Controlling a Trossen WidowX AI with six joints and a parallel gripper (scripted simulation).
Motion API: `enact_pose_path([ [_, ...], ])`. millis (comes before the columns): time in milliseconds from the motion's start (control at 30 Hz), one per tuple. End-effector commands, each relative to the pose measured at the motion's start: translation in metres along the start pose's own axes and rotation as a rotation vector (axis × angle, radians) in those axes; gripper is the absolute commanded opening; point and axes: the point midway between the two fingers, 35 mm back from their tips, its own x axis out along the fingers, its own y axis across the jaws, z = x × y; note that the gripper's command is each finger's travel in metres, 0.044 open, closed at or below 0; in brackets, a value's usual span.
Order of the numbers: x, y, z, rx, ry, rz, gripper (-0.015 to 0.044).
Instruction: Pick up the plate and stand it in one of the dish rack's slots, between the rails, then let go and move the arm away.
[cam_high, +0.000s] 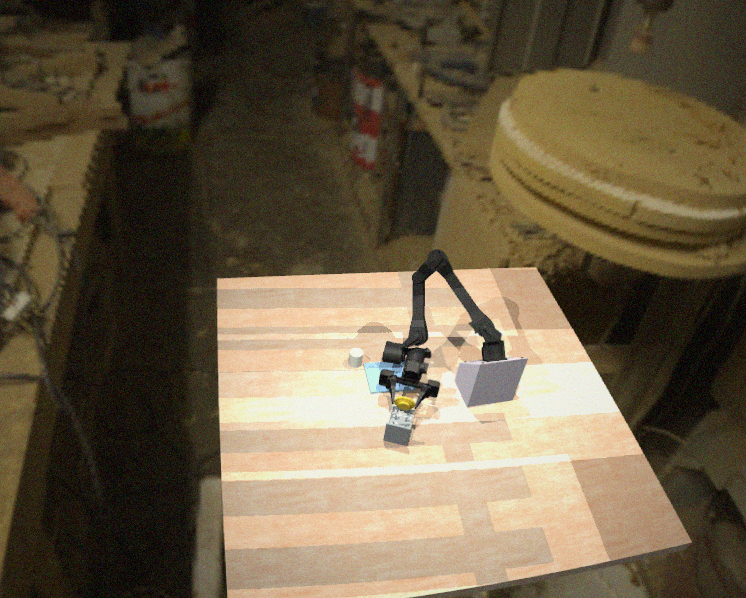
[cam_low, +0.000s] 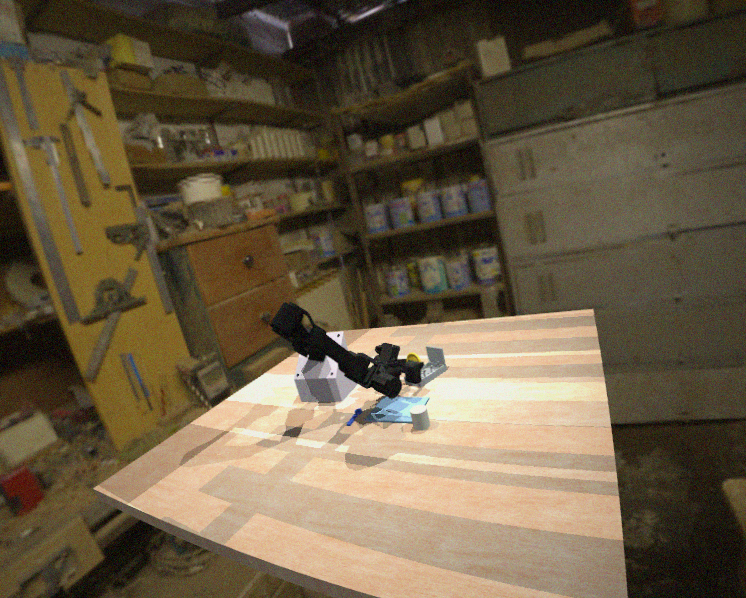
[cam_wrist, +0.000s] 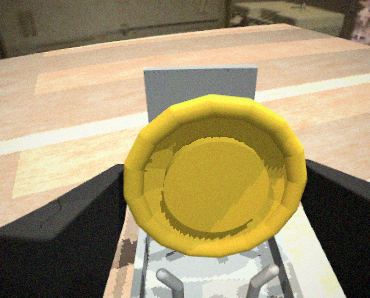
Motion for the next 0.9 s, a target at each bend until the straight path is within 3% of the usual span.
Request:
enact_pose_path([
  [0,0.004,-0.001,0.001,0.001,0.000,-0.001,0.0000],
  [300,0.012,0.000,-0.020,-0.001,0.001,-0.002,0.0000],
  [800,0.011,0.002,-0.017,0.010,0.007,0.004,0.0000],
  [867,0.011,0.002,-0.017,0.007,0.007,0.003,0.0053],
])
